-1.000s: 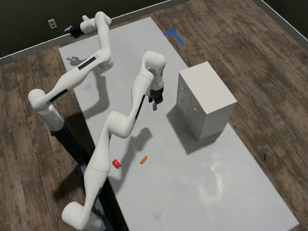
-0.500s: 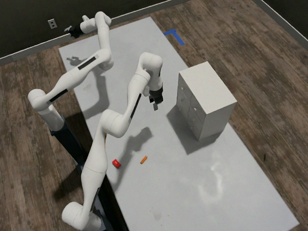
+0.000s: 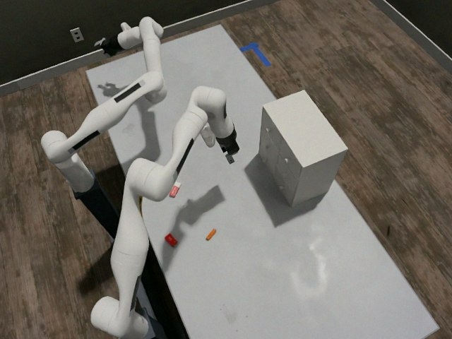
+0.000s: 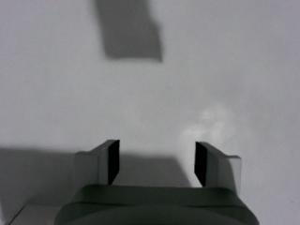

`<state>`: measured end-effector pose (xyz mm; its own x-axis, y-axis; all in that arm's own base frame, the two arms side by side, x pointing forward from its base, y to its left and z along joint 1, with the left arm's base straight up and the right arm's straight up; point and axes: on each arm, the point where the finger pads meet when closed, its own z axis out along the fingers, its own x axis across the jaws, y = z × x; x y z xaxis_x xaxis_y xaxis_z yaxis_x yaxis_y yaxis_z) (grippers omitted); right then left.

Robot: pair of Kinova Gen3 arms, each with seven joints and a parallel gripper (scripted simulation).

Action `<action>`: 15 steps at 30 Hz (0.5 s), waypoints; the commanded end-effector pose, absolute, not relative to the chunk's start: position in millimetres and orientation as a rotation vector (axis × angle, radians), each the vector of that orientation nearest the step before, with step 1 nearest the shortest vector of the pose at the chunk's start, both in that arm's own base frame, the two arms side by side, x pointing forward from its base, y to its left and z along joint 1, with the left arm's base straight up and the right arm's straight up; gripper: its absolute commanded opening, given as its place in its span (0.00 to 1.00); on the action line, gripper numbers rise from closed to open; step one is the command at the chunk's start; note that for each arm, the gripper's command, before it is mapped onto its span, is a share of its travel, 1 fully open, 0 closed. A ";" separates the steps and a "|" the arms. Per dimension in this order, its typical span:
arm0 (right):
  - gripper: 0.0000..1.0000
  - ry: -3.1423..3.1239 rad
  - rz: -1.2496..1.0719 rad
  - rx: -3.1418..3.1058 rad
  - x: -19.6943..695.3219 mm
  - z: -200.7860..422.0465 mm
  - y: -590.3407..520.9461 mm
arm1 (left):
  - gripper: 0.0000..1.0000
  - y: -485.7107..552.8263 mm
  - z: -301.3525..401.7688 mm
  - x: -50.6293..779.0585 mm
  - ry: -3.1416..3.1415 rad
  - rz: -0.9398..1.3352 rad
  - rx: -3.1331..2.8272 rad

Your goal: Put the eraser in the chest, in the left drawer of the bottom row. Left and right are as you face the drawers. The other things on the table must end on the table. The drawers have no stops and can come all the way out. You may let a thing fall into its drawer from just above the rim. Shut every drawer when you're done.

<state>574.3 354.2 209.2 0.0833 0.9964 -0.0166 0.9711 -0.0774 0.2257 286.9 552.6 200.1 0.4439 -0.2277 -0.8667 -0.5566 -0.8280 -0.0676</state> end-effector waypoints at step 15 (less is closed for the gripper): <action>1.00 1.758 0.589 1.918 598.0 178.2 352.0 | 1.00 552.8 201.6 286.9 0.667 1.335 -2.356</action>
